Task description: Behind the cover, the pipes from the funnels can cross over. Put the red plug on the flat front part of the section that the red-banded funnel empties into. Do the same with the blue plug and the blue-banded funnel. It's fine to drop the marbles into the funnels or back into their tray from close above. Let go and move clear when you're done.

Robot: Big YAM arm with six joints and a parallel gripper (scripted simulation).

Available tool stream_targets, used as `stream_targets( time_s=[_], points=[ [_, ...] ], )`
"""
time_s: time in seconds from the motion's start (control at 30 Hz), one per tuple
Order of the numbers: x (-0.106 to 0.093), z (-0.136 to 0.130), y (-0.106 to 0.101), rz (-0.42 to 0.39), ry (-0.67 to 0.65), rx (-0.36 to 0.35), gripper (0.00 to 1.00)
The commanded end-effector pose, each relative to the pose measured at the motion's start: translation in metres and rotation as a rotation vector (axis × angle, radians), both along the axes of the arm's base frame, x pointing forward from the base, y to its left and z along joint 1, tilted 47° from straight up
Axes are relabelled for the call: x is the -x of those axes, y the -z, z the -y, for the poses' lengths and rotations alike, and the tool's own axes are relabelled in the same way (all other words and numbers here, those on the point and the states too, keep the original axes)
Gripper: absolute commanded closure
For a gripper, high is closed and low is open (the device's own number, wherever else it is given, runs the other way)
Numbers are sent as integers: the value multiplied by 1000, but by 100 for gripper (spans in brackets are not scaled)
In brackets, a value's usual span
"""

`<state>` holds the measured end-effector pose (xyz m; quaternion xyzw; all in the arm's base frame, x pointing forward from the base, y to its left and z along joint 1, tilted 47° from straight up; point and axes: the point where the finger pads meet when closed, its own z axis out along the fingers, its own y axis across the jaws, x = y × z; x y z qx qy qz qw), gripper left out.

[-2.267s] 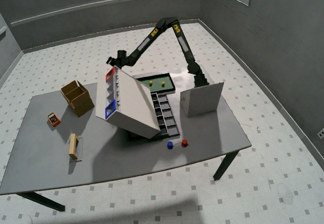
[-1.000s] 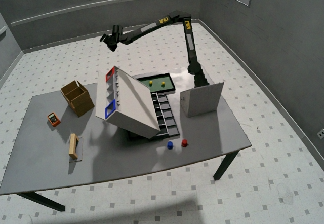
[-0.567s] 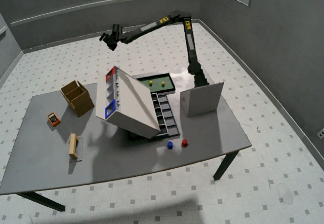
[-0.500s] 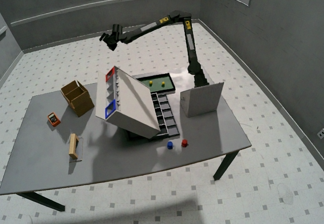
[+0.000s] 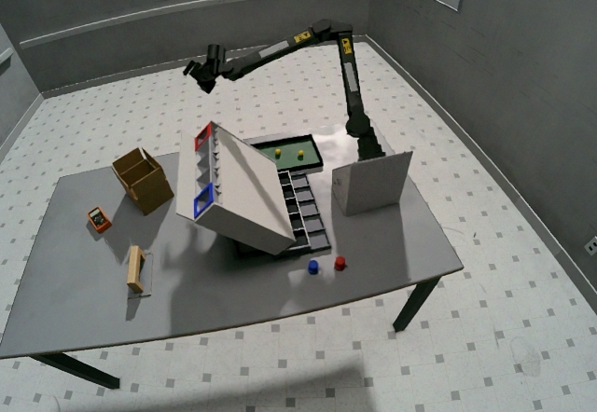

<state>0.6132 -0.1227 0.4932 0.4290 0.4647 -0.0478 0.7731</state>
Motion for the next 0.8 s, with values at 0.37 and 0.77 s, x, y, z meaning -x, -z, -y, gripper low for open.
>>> stream_targets(
  time_s=[0.37,0.77],
  points=[
    [10,-19,-8,-22,-23,14,0],
    [25,-30,8,-110,-34,37,0]
  ],
)
